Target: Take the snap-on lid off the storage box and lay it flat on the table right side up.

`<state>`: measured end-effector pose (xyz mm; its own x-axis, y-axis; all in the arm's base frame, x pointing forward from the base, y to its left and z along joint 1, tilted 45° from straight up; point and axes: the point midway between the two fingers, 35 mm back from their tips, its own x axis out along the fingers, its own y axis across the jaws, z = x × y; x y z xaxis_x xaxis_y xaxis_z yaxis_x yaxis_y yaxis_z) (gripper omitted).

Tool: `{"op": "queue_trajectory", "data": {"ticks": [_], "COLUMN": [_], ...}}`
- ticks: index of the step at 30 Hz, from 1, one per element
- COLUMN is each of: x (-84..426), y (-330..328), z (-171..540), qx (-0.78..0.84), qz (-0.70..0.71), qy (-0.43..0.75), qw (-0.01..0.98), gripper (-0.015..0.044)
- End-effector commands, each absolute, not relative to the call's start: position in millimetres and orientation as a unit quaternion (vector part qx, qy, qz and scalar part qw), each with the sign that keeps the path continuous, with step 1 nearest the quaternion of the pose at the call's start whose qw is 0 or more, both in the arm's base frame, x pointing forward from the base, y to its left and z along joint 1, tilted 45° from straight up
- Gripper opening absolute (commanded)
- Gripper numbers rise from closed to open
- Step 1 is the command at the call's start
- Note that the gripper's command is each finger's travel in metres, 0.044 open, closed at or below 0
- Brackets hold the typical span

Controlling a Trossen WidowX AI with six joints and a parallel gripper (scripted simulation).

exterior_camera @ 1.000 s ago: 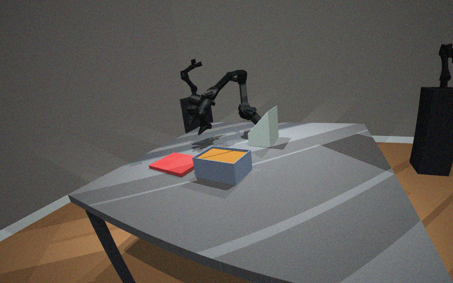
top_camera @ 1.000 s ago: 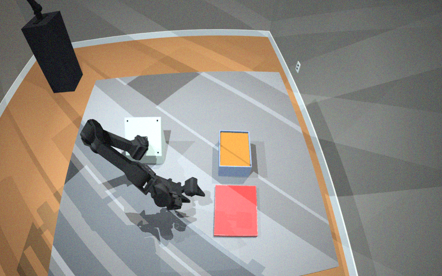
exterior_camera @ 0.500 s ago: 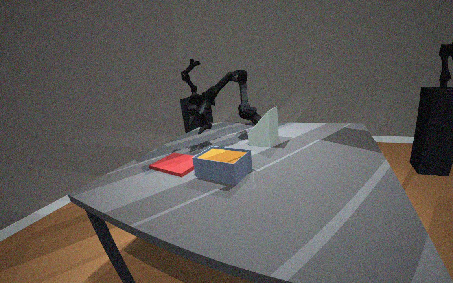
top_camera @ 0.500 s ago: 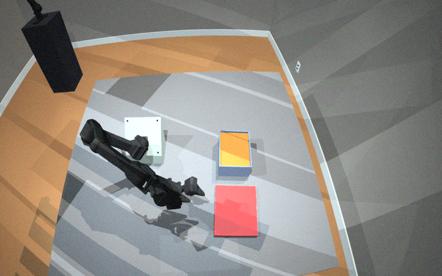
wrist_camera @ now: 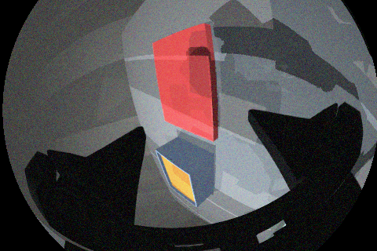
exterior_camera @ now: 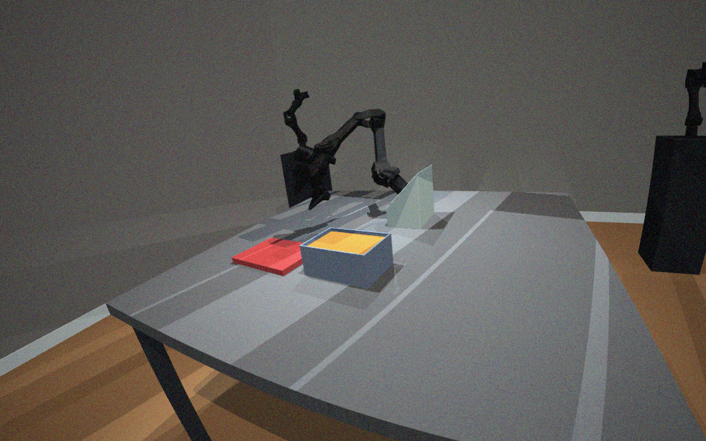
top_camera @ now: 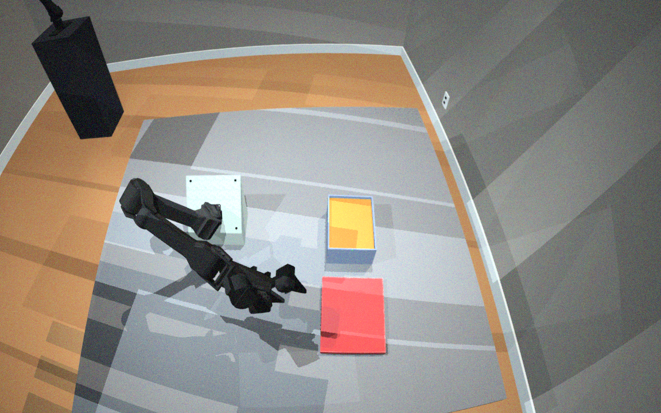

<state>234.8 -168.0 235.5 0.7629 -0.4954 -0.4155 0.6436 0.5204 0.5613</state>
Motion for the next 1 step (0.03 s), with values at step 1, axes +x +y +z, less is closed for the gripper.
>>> {"op": "queue_trajectory", "data": {"ticks": [1], "x": [234.5], "y": [-168.9], "z": [235.6], "qx": [0.364], "qz": [-0.332], "qy": [0.100], "qw": [0.865], "gripper": [0.0440]}}
